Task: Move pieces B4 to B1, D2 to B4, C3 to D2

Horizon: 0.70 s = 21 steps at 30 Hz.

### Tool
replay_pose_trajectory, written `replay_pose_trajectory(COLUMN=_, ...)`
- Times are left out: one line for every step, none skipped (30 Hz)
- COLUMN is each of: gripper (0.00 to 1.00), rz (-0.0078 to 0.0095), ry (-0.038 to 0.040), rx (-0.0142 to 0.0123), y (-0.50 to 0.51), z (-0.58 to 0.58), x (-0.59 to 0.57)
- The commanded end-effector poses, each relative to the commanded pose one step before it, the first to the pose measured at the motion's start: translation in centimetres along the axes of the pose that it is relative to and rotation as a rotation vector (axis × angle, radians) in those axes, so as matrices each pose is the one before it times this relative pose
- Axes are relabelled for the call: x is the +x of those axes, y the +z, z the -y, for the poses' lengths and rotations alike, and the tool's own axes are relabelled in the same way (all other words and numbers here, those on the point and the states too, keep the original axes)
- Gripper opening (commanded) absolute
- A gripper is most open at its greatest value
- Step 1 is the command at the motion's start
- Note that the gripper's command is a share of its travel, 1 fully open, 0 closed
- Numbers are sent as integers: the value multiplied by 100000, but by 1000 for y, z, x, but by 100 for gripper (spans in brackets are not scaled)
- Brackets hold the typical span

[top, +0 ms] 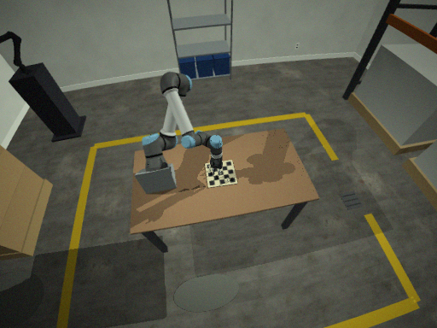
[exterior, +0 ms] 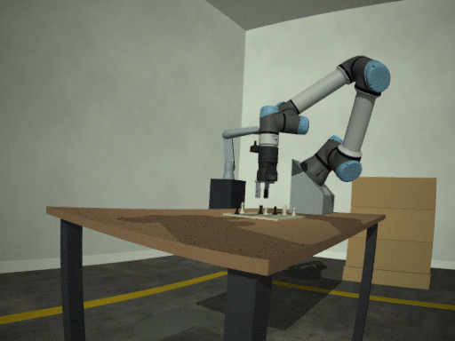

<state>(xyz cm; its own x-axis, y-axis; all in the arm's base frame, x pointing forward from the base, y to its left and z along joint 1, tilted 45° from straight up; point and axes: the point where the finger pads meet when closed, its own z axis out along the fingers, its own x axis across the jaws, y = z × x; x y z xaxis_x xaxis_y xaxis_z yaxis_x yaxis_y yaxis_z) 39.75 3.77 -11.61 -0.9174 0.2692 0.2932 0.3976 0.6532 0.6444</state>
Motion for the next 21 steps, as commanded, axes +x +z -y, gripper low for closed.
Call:
replay_pose_trajectory(gripper=73, rz=155, ry=-14, rx=29, y=731, z=27, x=-56)
replay_pose_trajectory(gripper=73, rz=0, ry=0, rx=0, y=129, z=2, x=1)
replay_pose_trajectory(gripper=73, rz=0, ry=0, rx=0, y=122, z=2, x=1)
replay_pose_trajectory(gripper=73, rz=0, ry=0, rx=0, y=115, z=2, x=0)
replay_pose_trajectory(gripper=73, rz=0, ry=0, rx=0, y=0, z=0, x=0)
replay_pose_trajectory(gripper=73, rz=0, ry=0, rx=0, y=0, z=0, x=0)
replay_pose_trajectory(gripper=73, rz=0, ry=0, rx=0, y=108, z=2, x=0)
replay_pose_trajectory(gripper=73, rz=0, ry=0, rx=0, y=101, z=2, x=1)
replay_pose_trajectory(gripper=73, rz=0, ry=0, rx=0, y=93, z=2, x=1)
replay_pose_trajectory(gripper=73, rz=0, ry=0, rx=0, y=85, z=2, x=1)
replay_pose_trajectory(gripper=73, rz=0, ry=0, rx=0, y=77, z=2, x=0)
replay_pose_trajectory(gripper=73, rz=0, ry=0, rx=0, y=69, z=1, x=0)
replay_pose_trajectory(gripper=73, rz=0, ry=0, rx=0, y=61, z=1, x=0)
replay_pose_trajectory(gripper=73, rz=0, ry=0, rx=0, y=53, z=1, x=0)
replay_pose_trajectory(gripper=73, rz=0, ry=0, rx=0, y=45, z=1, x=0)
replay_pose_trajectory(gripper=73, rz=0, ry=0, rx=0, y=37, z=1, x=0)
replay_pose_trajectory(gripper=73, rz=0, ry=0, rx=0, y=30, z=1, x=0)
replay_pose_trajectory(gripper=73, rz=0, ry=0, rx=0, y=24, z=0, x=0)
replay_pose_trajectory(gripper=73, rz=0, ry=0, rx=0, y=18, z=0, x=0)
replay_pose_trajectory(gripper=73, rz=0, ry=0, rx=0, y=12, z=0, x=0)
replay_pose_trajectory(gripper=73, rz=0, ry=0, rx=0, y=8, z=0, x=0)
